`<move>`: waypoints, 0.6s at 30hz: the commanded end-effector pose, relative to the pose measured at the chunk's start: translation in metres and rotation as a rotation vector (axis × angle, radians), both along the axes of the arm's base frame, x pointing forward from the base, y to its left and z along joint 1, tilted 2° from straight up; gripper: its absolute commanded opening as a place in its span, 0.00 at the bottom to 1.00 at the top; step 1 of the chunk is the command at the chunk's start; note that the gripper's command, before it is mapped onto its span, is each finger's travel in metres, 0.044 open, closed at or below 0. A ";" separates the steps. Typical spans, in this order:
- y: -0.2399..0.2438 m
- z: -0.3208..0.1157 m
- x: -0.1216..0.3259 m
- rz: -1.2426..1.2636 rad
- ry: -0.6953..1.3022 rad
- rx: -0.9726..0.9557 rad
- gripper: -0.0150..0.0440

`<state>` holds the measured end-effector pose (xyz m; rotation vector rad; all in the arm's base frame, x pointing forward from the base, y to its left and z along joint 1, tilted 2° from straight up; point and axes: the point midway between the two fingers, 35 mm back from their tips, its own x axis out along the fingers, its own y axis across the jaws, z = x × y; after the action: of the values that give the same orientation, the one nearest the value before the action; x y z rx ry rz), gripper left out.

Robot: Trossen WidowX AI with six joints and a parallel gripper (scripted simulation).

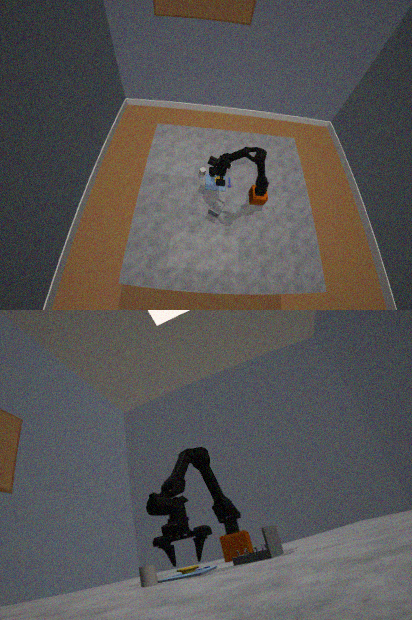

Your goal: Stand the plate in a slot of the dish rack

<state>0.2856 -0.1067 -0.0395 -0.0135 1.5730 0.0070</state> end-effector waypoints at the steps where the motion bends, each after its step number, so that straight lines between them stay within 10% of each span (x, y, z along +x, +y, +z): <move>1: 0.000 -0.009 -0.003 0.005 0.010 -0.002 0.93; 18: -0.001 -0.025 -0.004 0.005 0.010 -0.002 0.90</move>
<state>0.2835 -0.1071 -0.0627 -0.0119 1.5787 0.0086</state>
